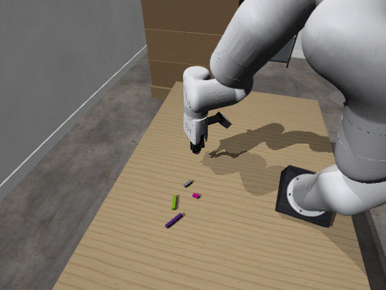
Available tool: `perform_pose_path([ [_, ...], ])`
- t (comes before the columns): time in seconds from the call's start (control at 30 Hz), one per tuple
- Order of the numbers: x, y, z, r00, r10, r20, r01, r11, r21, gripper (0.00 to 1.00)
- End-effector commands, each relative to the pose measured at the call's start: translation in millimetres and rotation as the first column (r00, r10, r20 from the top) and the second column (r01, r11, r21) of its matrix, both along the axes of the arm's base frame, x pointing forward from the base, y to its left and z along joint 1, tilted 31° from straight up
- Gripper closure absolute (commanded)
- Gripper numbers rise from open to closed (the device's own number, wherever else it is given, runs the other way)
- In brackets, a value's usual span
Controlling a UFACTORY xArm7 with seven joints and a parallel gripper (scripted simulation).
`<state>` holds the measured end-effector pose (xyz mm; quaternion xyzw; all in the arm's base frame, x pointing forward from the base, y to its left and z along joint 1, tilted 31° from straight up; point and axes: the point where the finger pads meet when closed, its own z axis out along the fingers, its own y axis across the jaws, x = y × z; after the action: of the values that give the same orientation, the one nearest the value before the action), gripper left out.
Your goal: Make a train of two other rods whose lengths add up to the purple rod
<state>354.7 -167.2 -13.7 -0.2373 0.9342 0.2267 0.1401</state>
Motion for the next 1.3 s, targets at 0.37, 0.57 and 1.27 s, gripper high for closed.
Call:
perform_pose_path([
  [0.37,10,23,-44,1.000,-0.003,0.003,0.003,1.000,-0.004,0.96],
  [0.57,10,24,-45,1.000,-0.003,0.003,0.003,1.000,-0.004,0.96],
  [1.27,10,24,-45,1.000,-0.003,0.003,0.003,1.000,-0.004,0.96],
])
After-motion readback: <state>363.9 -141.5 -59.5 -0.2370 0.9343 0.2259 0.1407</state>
